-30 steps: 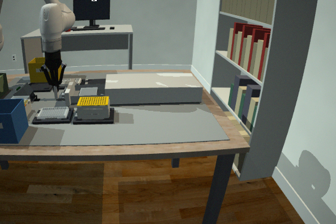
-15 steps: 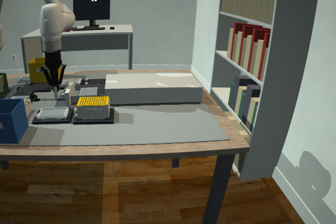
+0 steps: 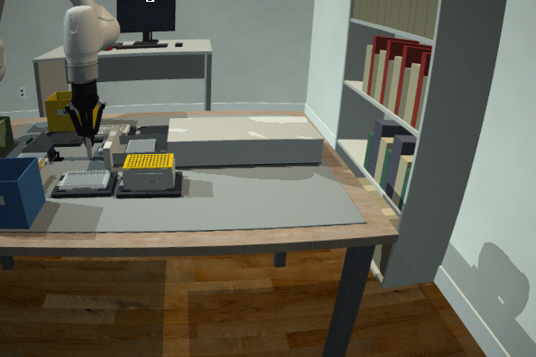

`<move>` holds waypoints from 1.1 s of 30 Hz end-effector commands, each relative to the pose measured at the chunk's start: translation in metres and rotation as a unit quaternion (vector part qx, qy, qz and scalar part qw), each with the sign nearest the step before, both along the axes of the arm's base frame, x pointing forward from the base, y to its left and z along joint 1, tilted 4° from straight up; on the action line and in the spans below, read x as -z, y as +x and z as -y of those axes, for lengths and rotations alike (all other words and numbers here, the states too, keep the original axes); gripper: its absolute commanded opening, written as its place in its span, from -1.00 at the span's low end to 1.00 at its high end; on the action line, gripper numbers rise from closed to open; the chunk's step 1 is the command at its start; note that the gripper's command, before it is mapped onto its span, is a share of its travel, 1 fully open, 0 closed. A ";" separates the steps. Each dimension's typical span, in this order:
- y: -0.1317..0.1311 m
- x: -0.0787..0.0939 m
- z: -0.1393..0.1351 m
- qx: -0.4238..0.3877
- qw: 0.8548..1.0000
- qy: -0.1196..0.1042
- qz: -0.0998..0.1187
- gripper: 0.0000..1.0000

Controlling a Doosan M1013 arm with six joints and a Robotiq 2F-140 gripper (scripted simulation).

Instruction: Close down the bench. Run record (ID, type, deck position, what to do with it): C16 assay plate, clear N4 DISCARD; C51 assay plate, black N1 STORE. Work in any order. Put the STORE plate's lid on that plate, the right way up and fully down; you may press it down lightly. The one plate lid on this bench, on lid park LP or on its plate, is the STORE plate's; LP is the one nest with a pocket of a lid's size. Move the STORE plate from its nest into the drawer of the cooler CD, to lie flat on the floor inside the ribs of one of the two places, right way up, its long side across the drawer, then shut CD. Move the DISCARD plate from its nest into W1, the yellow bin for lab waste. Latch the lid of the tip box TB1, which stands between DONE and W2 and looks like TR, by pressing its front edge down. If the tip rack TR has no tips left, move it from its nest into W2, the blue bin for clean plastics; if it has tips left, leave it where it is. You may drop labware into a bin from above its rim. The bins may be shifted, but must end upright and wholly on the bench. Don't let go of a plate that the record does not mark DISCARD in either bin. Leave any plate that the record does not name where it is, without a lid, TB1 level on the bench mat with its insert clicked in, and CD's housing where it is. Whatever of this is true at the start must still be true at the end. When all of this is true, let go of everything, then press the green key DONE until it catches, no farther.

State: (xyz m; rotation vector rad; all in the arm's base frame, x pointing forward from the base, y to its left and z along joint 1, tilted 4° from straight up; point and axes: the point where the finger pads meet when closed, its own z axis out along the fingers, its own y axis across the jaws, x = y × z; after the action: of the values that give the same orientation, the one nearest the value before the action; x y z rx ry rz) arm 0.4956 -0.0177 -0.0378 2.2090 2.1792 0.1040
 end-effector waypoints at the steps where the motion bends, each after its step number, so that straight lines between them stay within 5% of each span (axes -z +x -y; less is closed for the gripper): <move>1: 0.000 0.000 0.000 0.000 1.000 0.000 0.000 -1.00; 33: 0.027 -0.002 0.000 0.000 1.000 0.000 0.000 -1.00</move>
State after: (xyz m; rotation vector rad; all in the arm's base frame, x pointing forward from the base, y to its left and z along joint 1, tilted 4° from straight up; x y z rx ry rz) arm 0.5207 -0.0180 -0.0359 2.2090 2.1792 0.1041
